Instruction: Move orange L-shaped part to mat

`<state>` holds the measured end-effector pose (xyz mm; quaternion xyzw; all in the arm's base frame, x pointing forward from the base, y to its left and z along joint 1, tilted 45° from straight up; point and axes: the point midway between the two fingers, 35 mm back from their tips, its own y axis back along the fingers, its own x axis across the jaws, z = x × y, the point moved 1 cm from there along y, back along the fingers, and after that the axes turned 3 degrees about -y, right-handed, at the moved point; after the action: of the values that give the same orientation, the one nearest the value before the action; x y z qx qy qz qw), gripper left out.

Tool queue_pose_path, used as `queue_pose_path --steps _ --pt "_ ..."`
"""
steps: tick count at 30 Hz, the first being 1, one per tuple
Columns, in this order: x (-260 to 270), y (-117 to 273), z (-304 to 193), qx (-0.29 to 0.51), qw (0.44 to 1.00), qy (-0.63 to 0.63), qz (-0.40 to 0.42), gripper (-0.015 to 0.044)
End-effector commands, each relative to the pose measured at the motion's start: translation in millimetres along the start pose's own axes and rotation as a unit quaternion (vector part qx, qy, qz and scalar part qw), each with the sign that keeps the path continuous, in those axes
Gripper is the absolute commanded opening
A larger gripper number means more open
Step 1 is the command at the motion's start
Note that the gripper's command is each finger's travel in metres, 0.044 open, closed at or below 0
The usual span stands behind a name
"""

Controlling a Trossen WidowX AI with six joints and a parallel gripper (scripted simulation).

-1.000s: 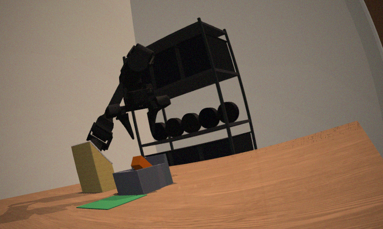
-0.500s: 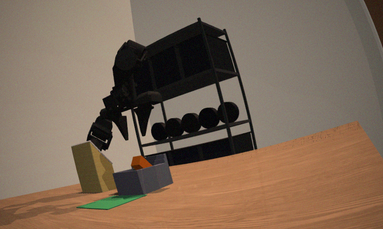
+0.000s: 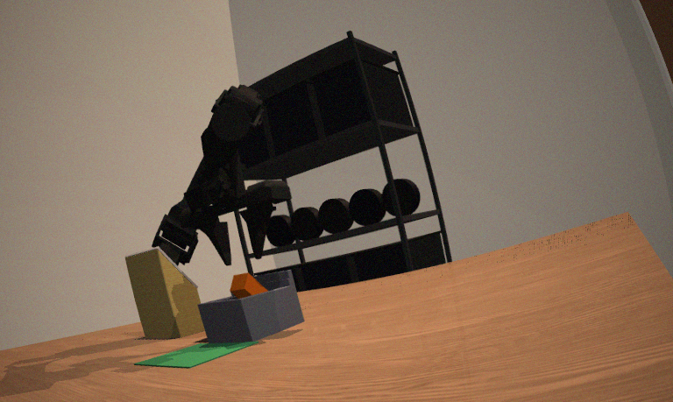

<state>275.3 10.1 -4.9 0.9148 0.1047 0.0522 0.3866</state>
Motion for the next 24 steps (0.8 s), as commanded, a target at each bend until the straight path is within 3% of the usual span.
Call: queue_pose_path --steps 1,24 --pt "-3.0 -9.4 -0.3 0.005 1.000 -0.005 -0.006 0.0280" --pt "-3.9 -46.7 -1.3 0.006 1.000 -0.005 -0.006 0.0280"
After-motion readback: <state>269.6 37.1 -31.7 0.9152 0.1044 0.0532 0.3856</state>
